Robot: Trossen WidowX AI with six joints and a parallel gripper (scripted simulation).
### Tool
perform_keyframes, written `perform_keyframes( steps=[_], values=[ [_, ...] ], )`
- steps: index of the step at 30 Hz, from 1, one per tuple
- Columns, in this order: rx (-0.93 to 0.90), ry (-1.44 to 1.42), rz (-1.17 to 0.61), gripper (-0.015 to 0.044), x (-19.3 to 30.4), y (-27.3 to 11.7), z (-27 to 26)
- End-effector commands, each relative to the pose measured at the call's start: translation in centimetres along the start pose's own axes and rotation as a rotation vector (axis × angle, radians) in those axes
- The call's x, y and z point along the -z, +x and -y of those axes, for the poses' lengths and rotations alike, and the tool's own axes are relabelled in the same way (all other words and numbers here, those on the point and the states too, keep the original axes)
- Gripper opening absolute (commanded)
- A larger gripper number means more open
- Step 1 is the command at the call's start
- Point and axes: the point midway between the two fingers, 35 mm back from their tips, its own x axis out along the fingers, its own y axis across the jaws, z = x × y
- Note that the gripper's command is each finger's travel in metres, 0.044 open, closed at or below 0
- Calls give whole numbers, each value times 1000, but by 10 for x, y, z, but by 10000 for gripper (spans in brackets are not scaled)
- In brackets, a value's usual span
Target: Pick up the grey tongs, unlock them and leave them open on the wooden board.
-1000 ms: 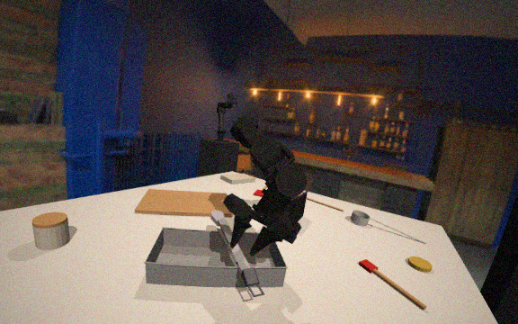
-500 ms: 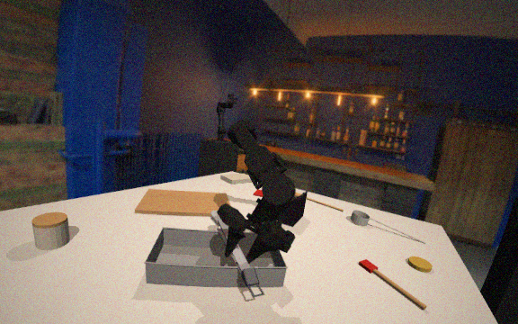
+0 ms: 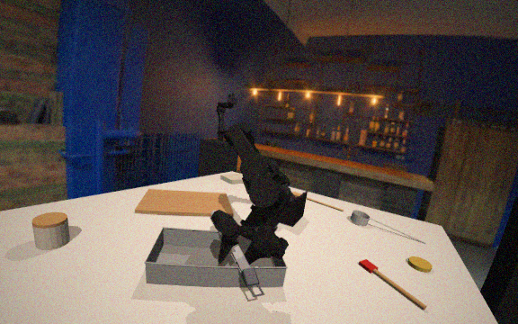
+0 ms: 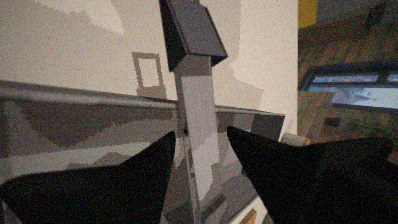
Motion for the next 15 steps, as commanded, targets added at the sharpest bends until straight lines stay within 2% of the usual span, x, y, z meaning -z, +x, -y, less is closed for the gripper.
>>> perform_keyframes(
  steps=[1,3,9,15],
  values=[
    [-3,-9,-13,260,5,8,-1],
    [-3,-9,-13,260,5,9,-1],
    [-2,-1,-10,103,3,6,0],
    [-2,-1,-10,62,3,6,0]
  ],
)
